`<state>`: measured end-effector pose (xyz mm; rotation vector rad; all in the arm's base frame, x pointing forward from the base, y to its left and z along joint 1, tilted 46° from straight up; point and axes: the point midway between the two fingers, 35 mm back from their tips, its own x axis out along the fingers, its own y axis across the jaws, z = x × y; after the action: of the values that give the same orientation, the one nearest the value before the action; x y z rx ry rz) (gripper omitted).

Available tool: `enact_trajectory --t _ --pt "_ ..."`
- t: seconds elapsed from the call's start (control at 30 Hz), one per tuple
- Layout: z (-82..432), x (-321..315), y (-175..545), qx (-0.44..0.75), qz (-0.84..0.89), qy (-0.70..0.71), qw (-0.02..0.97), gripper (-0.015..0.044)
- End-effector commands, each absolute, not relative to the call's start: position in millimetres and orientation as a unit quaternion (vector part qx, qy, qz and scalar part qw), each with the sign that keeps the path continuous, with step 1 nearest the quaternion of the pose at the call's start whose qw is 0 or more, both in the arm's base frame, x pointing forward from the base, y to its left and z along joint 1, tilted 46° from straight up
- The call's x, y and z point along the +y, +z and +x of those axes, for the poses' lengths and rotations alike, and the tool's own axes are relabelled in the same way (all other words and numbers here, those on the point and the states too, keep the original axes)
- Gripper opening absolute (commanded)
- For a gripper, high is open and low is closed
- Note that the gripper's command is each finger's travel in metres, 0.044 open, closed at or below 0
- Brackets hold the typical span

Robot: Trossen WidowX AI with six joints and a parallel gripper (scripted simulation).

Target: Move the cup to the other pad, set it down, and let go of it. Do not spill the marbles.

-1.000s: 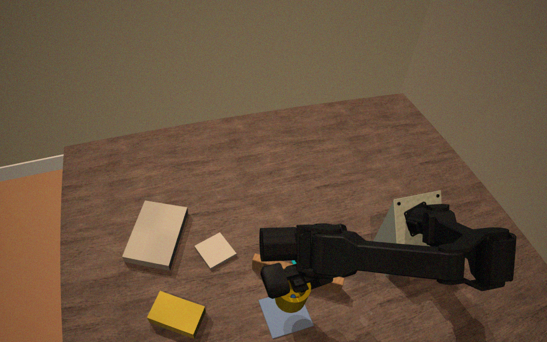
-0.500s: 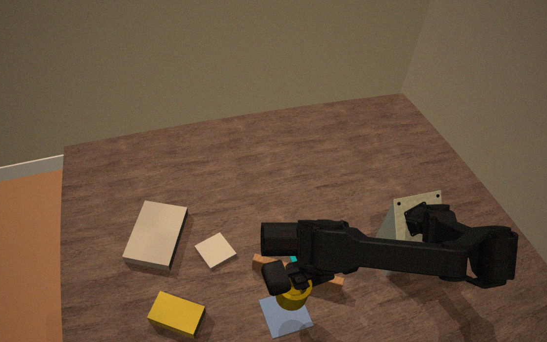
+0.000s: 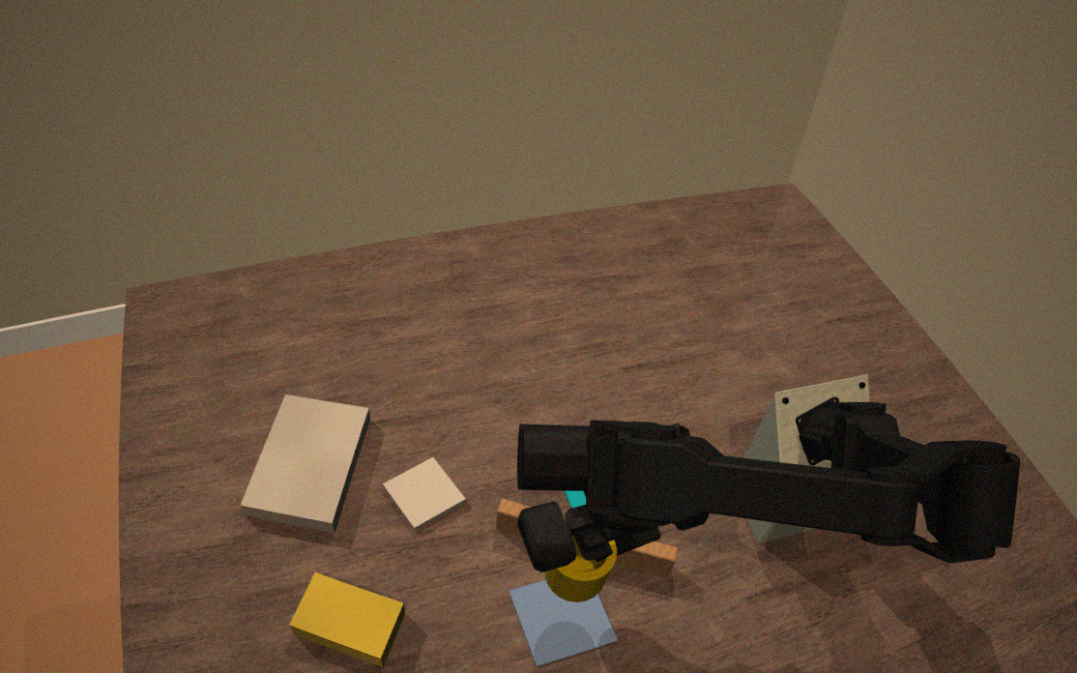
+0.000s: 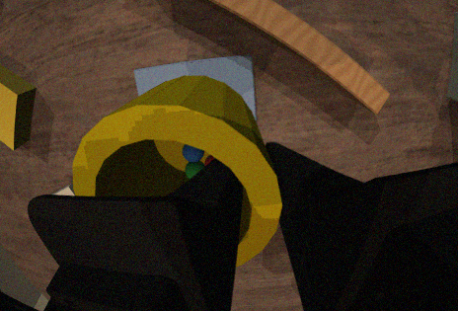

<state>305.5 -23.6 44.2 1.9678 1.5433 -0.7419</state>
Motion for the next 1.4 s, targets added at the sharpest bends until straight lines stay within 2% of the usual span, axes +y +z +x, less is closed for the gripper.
enact_trajectory --t 0.0,1.37 --pt "296.8 -30.2 35.7 0.571 0.727 -0.275 0.265 0.0" --pt "226.8 -83.5 -28.2 0.57 0.726 -0.277 0.267 0.0"
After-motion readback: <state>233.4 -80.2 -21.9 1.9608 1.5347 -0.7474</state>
